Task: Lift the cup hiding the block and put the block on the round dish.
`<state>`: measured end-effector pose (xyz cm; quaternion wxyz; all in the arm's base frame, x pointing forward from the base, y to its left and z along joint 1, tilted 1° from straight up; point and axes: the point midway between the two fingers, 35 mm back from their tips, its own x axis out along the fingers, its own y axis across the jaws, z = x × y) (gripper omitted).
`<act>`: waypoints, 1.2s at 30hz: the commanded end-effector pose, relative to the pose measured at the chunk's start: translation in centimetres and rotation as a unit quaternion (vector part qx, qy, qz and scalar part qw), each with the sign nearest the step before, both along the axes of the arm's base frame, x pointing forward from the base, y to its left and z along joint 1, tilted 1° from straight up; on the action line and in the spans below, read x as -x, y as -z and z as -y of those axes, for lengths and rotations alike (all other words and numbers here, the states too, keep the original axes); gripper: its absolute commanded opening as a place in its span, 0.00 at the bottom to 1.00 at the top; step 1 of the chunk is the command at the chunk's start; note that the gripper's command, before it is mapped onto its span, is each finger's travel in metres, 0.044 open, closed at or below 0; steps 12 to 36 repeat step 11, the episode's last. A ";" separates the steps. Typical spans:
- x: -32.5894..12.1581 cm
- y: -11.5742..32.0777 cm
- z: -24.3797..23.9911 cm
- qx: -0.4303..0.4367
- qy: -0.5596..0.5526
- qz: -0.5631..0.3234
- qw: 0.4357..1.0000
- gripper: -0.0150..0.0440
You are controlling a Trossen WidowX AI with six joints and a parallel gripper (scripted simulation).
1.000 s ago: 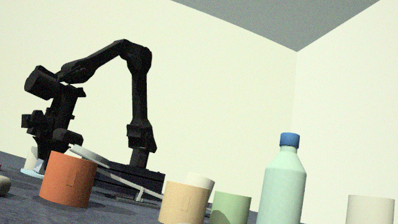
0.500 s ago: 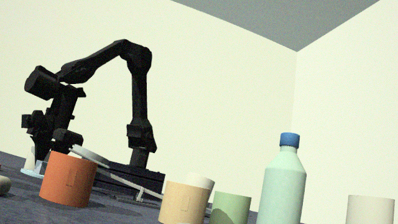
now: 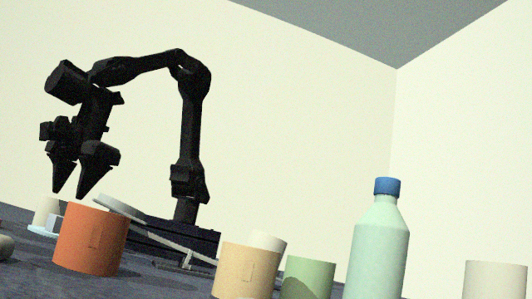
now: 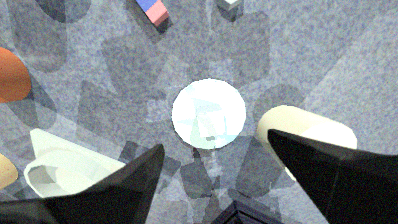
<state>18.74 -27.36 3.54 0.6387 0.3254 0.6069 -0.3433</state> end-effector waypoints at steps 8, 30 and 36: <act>0.2 -4.5 -0.4 0.002 0.000 0.001 1.000 1.00; 0.2 -4.5 -0.4 0.002 0.000 0.001 1.000 1.00; 0.2 -4.5 -0.4 0.002 0.000 0.001 1.000 1.00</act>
